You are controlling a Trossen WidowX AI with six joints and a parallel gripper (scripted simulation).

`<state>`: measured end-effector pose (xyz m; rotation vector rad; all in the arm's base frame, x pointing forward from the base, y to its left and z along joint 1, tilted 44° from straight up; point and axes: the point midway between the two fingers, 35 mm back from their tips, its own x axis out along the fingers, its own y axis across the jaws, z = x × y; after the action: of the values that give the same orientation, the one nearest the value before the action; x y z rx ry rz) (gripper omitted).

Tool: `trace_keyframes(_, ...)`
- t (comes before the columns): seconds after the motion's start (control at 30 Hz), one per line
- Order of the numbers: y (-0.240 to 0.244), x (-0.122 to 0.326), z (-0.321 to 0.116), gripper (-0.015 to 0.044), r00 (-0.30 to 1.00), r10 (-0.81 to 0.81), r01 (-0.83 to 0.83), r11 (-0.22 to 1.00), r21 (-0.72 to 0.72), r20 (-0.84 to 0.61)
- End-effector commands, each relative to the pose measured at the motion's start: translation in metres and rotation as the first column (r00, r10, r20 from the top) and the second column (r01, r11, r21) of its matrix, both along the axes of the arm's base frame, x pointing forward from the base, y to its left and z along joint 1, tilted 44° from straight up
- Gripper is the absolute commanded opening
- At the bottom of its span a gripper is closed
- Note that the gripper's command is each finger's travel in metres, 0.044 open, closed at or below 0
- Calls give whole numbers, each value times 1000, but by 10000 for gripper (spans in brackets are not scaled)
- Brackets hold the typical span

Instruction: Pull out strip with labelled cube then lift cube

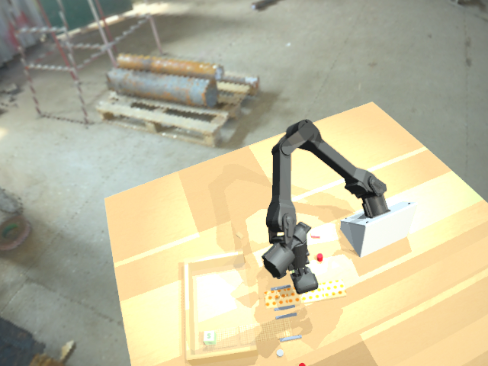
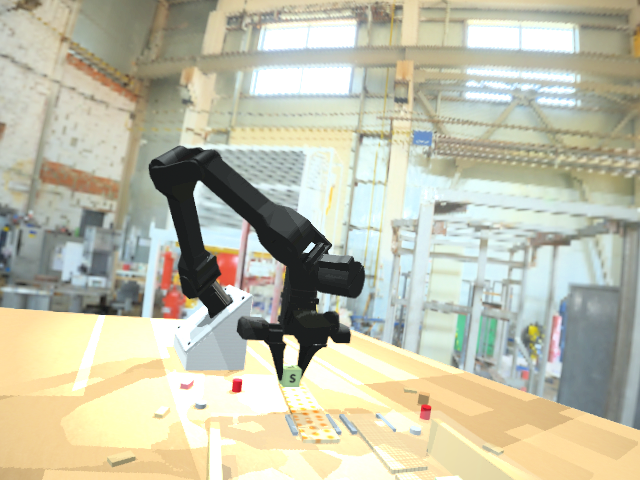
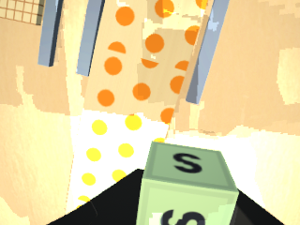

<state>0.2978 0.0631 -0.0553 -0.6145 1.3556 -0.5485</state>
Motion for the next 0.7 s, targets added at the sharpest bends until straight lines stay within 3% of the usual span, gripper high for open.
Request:
trace_keyframes(0.0, 6, -5, 6, 0, 1000, -2, 2, 1000, 4, -1)
trace_keyframes(0.13, 23, -8, 24, 0, 1000, -2, 2, 1000, 5, -1)
trace_keyframes(0.67, 24, -9, 25, 0, 1000, -2, 2, 1000, 5, -1)
